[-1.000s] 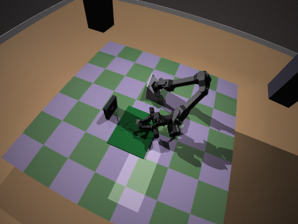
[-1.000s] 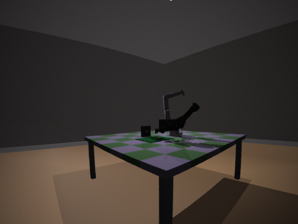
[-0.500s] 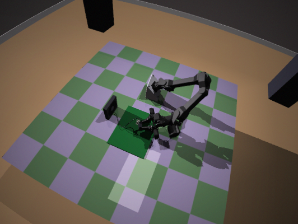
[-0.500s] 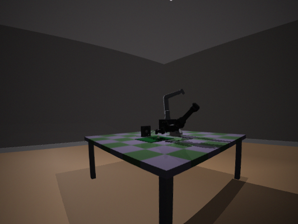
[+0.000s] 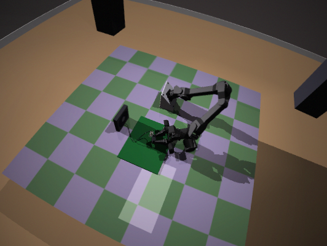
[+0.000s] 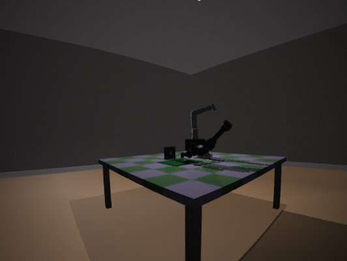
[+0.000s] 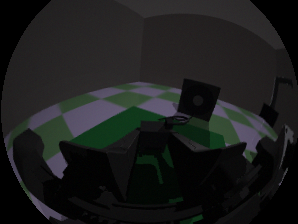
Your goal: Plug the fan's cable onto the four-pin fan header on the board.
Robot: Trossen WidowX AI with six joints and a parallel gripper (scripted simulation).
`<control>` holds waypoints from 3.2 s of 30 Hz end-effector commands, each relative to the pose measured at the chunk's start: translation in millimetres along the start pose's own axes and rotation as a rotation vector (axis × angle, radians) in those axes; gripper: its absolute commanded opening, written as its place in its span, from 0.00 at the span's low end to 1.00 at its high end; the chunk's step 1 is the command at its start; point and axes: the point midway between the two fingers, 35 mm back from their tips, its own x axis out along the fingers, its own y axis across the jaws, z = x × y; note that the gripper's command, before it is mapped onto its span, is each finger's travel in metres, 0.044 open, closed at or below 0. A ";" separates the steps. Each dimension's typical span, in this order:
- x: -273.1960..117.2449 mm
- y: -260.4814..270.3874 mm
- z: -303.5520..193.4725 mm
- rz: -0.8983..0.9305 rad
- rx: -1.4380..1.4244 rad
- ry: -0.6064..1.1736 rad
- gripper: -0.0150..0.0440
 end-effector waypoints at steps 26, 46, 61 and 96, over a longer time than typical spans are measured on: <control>5.4 -0.4 -25.2 -0.002 -0.002 -0.004 0.25; 6.1 -0.1 -31.3 -0.001 0.000 0.002 0.25; 6.1 -0.1 -31.3 -0.001 0.000 0.002 0.25; 6.2 -0.1 -31.5 -0.002 0.000 0.001 0.60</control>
